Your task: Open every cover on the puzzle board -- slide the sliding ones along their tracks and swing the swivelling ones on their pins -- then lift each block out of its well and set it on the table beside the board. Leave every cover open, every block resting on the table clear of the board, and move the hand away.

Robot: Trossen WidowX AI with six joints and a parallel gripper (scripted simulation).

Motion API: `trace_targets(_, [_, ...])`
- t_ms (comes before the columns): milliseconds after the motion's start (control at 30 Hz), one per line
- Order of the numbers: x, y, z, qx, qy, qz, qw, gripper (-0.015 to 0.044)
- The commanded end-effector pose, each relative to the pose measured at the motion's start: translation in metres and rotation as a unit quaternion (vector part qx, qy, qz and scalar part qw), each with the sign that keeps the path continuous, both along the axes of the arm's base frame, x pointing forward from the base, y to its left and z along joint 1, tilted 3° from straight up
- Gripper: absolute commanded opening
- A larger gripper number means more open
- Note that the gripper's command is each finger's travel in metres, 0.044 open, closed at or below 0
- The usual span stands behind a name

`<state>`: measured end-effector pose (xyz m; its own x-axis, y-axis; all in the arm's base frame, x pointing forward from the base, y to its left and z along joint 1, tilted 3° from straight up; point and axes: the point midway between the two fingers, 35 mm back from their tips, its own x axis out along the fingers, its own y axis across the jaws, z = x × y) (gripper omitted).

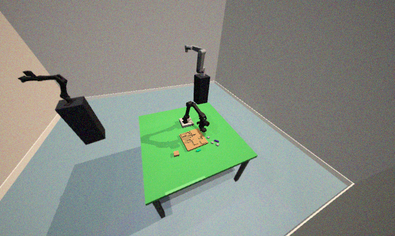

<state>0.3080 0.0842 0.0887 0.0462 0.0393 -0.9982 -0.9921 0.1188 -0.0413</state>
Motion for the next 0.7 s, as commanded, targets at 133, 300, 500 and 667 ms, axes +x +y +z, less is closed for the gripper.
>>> trace_targets(133, [0.002, -0.045, 0.000, 0.012, 0.007, -0.299, 0.954, 0.0000])
trace_targets(300, [0.000, -0.074, -0.002, 0.021, 0.015, -0.495, 0.869, 0.0000])
trace_targets(500, [-0.007, -0.109, -0.003, 0.032, 0.024, -0.709, 0.704, 0.0000])
trace_targets(667, [-0.016, -0.137, -0.005, 0.039, 0.029, -0.849, 0.526, 0.0000])
